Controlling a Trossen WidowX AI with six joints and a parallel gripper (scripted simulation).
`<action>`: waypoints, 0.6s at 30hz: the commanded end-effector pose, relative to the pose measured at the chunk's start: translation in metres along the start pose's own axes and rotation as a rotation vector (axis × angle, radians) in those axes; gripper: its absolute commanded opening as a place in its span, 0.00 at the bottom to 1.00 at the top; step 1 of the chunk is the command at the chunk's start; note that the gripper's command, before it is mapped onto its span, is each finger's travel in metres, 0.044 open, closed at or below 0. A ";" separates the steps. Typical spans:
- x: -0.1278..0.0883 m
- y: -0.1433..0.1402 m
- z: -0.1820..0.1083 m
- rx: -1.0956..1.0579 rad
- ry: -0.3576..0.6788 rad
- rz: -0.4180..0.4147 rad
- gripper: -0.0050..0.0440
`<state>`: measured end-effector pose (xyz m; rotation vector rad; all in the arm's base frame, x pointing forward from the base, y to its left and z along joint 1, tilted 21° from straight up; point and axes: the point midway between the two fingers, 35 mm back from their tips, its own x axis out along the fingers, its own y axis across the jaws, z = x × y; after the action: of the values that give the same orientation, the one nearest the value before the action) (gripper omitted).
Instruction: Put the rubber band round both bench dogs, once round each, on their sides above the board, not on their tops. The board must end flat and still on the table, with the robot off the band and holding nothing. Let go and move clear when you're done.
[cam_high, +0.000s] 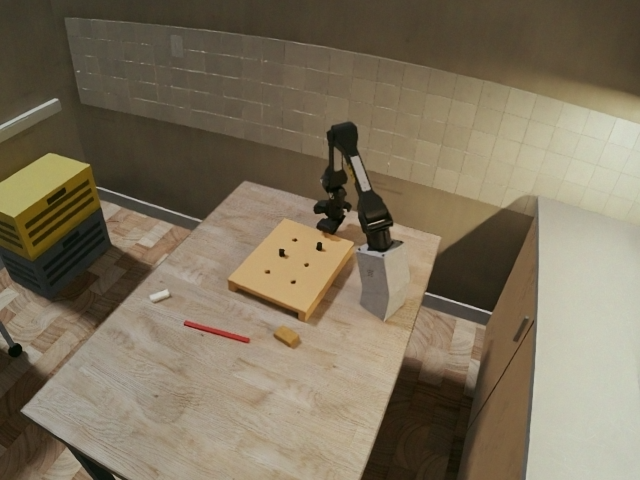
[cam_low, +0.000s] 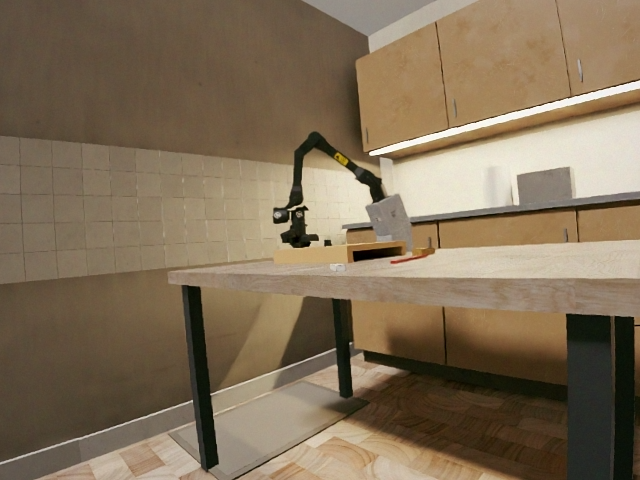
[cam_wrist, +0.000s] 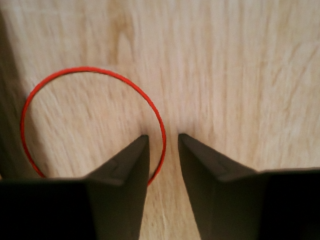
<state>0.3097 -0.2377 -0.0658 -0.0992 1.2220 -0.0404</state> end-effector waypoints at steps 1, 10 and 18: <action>0.004 -0.005 0.007 -0.008 -0.017 -0.017 0.27; -0.002 -0.005 0.007 -0.011 -0.017 -0.017 0.12; -0.003 -0.005 0.007 -0.009 -0.017 -0.017 0.10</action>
<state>0.3110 -0.2392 -0.0650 -0.1044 1.2174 -0.0435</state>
